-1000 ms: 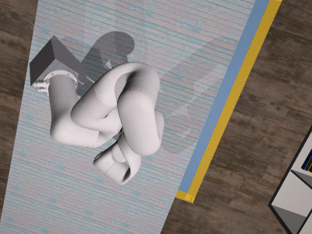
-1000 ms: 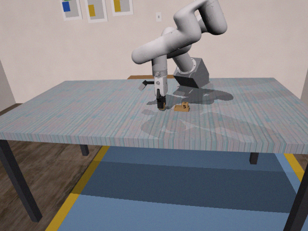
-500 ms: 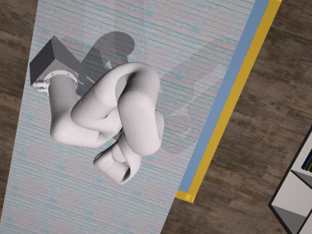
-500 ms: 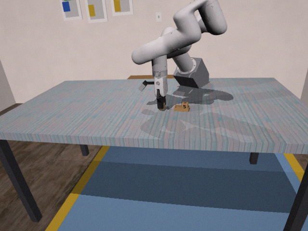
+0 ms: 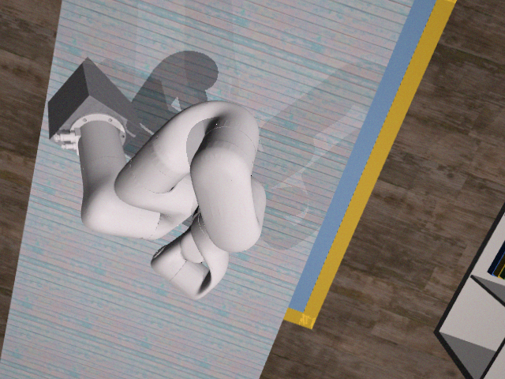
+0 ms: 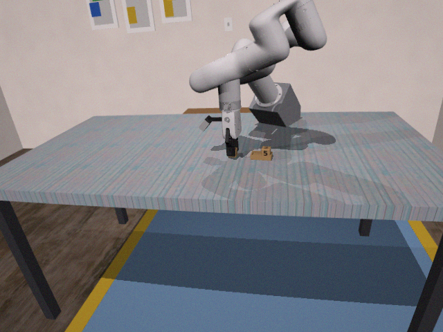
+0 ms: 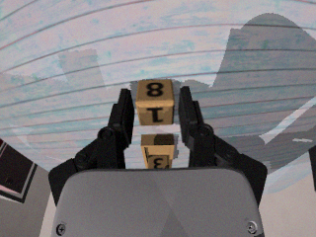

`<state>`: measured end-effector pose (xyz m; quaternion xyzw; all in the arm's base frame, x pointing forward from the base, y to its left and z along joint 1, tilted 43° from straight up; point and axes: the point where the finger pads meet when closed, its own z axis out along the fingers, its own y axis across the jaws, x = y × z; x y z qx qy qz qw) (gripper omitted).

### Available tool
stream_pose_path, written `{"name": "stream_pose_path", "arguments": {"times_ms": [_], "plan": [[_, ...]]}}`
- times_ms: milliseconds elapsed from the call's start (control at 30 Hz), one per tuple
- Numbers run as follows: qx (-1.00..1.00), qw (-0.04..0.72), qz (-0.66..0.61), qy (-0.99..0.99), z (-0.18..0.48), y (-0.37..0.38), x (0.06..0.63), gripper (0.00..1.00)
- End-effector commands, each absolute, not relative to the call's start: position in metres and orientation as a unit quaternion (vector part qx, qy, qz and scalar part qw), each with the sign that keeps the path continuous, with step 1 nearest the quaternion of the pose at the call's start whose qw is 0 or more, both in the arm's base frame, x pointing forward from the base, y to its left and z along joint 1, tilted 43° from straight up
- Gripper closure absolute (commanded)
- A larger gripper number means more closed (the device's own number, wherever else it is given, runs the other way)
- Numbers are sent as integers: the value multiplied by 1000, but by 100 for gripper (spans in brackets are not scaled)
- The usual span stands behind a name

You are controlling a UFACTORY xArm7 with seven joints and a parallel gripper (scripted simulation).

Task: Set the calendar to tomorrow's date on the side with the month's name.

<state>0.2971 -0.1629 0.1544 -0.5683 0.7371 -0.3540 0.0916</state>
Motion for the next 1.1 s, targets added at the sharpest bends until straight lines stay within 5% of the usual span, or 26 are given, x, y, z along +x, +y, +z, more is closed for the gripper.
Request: {"name": "stream_pose_path", "arguments": {"times_ms": [0,167,200,1067], "plan": [[-568,92,-355,737,155,-163,297,53],[-568,92,-355,737,155,-163,297,53],[-568,92,-355,737,155,-163,297,73],[-568,92,-355,737,155,-163,297,73]]}}
